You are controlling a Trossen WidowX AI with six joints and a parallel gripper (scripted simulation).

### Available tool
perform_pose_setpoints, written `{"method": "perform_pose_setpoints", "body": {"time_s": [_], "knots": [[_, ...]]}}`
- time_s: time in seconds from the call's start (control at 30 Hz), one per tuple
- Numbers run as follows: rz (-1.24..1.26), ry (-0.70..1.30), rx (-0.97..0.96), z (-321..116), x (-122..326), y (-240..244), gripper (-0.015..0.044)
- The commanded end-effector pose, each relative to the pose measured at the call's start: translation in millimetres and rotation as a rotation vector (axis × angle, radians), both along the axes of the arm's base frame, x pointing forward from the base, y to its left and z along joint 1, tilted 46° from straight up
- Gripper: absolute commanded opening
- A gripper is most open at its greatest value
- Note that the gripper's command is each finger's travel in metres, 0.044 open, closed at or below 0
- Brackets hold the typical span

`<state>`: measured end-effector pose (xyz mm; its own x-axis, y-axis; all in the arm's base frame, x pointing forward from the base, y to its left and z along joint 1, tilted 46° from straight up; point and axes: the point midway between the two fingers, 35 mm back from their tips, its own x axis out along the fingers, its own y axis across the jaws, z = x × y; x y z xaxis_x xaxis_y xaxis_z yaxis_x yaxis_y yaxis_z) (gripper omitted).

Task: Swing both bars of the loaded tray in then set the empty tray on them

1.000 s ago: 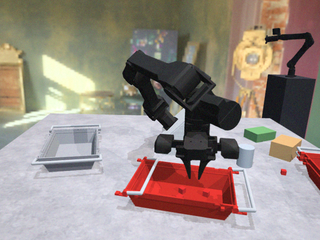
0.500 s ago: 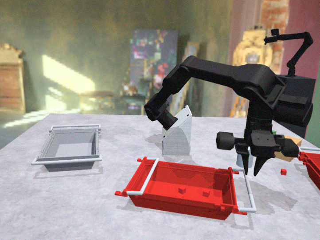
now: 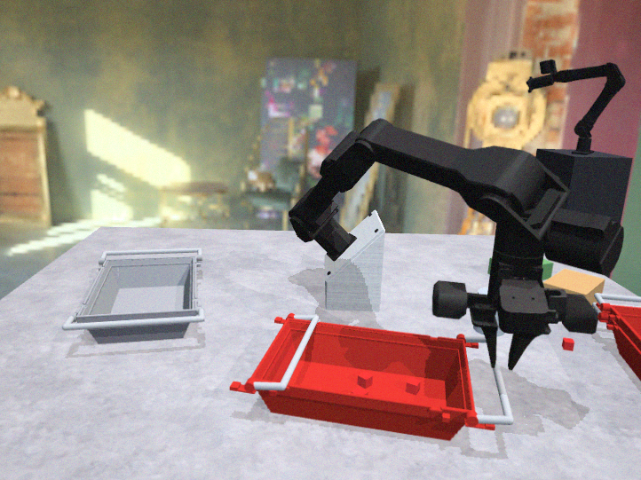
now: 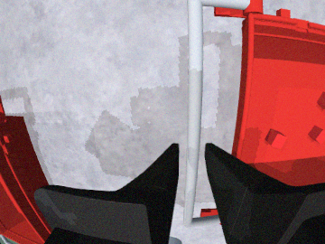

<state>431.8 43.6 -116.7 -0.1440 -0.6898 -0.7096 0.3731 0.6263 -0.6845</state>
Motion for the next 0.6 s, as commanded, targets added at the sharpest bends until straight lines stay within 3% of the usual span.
{"method": "perform_pose_setpoints", "body": {"time_s": [0.0,0.37,0.57], "knots": [[0.004,0.004,-0.004,-8.6,-2.2,-10.1,0.0086],[0.003,0.004,-0.006,-23.9,-7.0,-26.1,0.0086],[0.003,0.005,-0.005,-3.7,-7.9,-19.1,0.0086]]}}
